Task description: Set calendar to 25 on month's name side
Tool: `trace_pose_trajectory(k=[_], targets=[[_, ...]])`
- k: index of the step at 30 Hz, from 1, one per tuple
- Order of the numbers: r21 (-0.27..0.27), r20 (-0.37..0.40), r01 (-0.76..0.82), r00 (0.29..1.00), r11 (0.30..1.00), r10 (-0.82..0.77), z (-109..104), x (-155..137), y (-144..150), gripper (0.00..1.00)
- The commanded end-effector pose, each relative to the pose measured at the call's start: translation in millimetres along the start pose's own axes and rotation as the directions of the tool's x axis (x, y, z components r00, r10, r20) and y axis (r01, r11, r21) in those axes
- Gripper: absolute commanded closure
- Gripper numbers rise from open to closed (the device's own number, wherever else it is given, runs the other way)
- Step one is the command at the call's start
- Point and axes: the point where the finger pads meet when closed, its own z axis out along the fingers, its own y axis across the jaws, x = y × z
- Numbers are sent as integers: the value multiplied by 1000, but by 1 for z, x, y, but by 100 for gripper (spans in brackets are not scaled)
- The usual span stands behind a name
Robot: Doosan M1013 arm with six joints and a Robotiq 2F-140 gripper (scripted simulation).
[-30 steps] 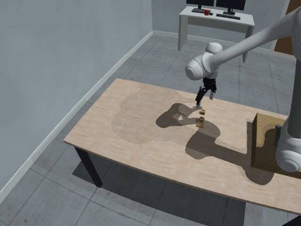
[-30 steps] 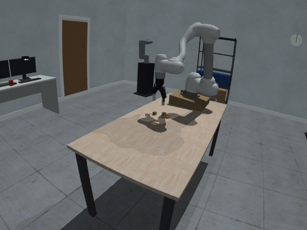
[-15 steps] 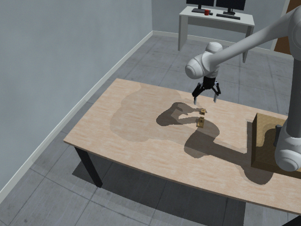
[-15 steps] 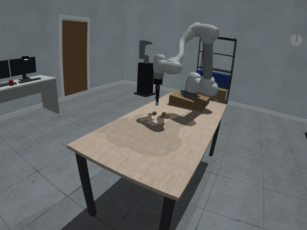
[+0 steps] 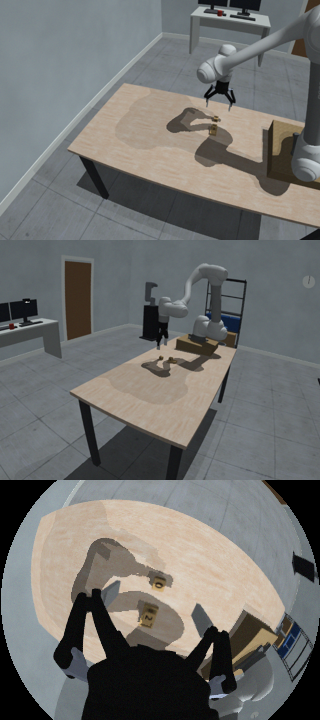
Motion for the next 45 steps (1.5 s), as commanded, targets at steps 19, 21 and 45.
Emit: trace_pose_trajectory(k=[19, 21, 45], targets=[[-1, -2, -16, 1000, 1000, 16, 0, 0, 0, 65], [-1, -2, -16, 1000, 1000, 16, 0, 0, 0, 65], [-1, -2, -16, 1000, 1000, 16, 1, 0, 0, 65]])
